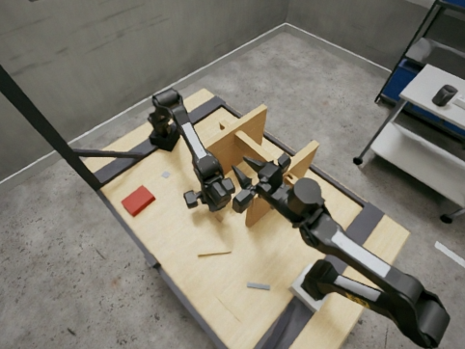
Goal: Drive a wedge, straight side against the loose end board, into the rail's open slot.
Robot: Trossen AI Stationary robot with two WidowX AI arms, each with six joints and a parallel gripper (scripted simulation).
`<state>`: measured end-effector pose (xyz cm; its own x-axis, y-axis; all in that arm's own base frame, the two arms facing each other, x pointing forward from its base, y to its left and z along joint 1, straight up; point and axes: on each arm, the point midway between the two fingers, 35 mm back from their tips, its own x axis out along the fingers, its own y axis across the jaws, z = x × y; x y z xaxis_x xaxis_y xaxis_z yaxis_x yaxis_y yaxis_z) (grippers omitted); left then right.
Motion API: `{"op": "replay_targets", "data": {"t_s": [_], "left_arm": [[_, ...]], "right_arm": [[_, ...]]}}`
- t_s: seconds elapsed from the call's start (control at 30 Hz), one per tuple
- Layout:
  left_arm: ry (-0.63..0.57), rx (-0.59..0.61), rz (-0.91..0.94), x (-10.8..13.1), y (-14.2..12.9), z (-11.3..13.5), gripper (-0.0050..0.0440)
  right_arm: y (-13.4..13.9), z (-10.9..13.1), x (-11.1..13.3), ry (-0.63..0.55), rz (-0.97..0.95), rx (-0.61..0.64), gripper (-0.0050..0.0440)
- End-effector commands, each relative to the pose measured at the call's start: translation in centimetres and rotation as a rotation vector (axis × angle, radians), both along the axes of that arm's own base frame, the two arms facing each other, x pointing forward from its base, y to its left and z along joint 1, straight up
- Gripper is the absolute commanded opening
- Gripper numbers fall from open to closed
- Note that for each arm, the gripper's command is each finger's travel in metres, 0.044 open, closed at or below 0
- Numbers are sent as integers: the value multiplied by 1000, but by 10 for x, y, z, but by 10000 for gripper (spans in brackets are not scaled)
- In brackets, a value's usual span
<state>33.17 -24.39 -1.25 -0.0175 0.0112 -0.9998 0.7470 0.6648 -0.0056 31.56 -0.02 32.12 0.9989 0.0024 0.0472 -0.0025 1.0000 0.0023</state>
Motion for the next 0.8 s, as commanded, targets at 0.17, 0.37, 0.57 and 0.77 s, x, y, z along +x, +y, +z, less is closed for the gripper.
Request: {"op": "replay_targets", "data": {"t_s": [0.17, 0.37, 0.57, 0.77], "left_arm": [[-29, -17, 0, 5, -1, 0, 10], [-32, -19, 0, 6, -2, -7, 10], [-32, -18, 0, 6, -2, -13, 10], [-35, -21, 0, 7, -3, -14, 10]], "right_arm": [[1, -2, -1, 3, 5, 1, 180], [1, -2, -1, 3, 5, 1, 180], [1, -2, -1, 3, 5, 1, 180], [1, -2, -1, 3, 5, 1, 180]]}}
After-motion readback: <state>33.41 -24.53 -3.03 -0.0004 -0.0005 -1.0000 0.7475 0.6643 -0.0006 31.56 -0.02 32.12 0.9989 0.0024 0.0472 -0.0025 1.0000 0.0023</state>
